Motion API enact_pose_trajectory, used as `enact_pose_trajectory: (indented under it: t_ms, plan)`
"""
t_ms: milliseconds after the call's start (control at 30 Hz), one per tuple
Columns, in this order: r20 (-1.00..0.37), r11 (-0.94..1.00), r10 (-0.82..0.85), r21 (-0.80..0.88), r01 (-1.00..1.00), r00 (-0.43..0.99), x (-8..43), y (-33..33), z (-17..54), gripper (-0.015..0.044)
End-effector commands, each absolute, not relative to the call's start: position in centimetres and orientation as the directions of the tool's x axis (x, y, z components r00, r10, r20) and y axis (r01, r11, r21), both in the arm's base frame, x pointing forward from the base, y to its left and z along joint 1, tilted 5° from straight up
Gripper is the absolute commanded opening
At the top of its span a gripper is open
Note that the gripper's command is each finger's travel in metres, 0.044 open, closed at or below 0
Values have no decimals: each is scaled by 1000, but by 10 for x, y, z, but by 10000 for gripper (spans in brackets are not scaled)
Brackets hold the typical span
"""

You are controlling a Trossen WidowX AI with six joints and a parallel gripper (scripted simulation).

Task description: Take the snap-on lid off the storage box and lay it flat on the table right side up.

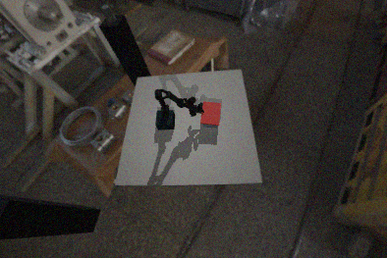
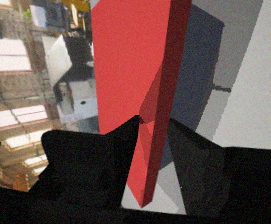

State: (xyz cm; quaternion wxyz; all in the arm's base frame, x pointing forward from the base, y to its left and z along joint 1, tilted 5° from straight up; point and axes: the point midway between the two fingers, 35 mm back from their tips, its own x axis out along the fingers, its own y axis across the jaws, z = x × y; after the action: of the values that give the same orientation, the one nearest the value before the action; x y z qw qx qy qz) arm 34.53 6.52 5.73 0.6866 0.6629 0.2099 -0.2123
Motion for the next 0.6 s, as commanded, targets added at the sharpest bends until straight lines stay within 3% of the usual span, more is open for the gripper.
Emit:
enact_pose_trajectory:
  t_ms: [0,567]
  plan:
    - [-566,28,-14,824,566,824,345,65,60,0]
    - [-566,28,-14,824,566,824,345,66,64,0]
